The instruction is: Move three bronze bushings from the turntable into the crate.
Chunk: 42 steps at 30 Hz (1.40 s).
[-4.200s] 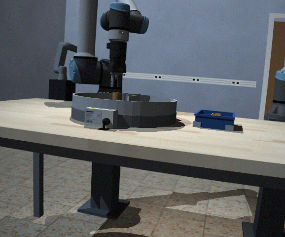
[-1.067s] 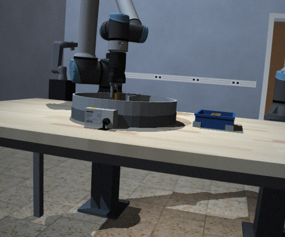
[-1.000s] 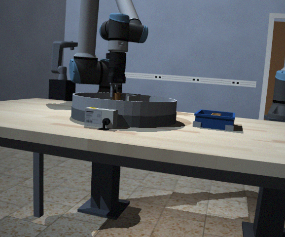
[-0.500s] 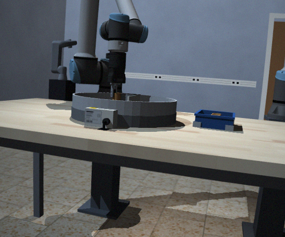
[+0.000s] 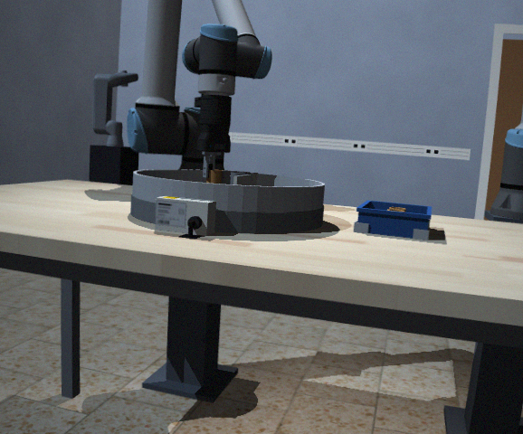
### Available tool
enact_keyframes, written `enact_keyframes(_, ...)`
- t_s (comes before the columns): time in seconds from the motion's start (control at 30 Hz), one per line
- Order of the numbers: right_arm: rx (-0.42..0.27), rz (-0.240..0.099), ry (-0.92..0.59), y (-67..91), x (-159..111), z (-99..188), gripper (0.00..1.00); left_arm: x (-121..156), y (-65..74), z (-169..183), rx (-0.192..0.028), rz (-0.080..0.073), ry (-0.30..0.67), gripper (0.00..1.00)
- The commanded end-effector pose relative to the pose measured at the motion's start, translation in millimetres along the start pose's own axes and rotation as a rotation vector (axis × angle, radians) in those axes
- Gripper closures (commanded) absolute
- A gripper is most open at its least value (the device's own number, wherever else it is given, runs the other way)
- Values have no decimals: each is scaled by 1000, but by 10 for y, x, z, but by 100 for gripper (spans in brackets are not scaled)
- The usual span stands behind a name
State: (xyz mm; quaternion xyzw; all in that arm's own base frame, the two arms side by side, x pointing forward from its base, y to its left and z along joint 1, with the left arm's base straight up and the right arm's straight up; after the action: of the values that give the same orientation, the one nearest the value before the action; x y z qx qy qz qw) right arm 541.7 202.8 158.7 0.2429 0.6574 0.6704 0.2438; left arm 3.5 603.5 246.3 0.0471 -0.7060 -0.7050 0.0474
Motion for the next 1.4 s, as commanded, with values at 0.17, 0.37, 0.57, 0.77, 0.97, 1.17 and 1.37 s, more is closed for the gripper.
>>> enact_keyframes(0.17, -1, 0, 0, 6, 1, 5, 100, -2, 8, 5, -1, -1, 0, 0)
enact_keyframes(0.37, -1, 0, 0, 6, 1, 5, 100, -2, 8, 5, -1, -1, 0, 0)
enact_keyframes(0.57, -1, 0, 0, 6, 1, 5, 100, -2, 8, 5, -1, -1, 0, 0)
enact_keyframes(0.77, -1, 0, 0, 9, 1, 5, 100, -2, 8, 5, -1, -1, 0, 0)
enact_keyframes(0.97, -1, 0, 0, 122, 1, 7, 100, -2, 8, 5, -1, -1, 0, 0)
enact_keyframes(1.17, -1, 0, 0, 392, 3, 12, 100, -2, 8, 5, -1, -1, 0, 0)
enact_keyframes(1.37, -1, 0, 0, 567, 3, 15, 100, -2, 8, 5, -1, -1, 0, 0)
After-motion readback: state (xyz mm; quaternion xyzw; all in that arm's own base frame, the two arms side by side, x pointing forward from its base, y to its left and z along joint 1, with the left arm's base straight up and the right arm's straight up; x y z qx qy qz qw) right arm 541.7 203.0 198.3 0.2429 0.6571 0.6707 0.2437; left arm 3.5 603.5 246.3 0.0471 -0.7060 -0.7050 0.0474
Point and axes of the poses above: on each arm, the point where the finger pads meet when closed, its own y axis back along the fingers, its own x axis across the jaws, z = x × y, the point moved 7 cm from there along y, back along the fingers, and after that the axes turned 8 degrees about y, right-handed, at the moved point
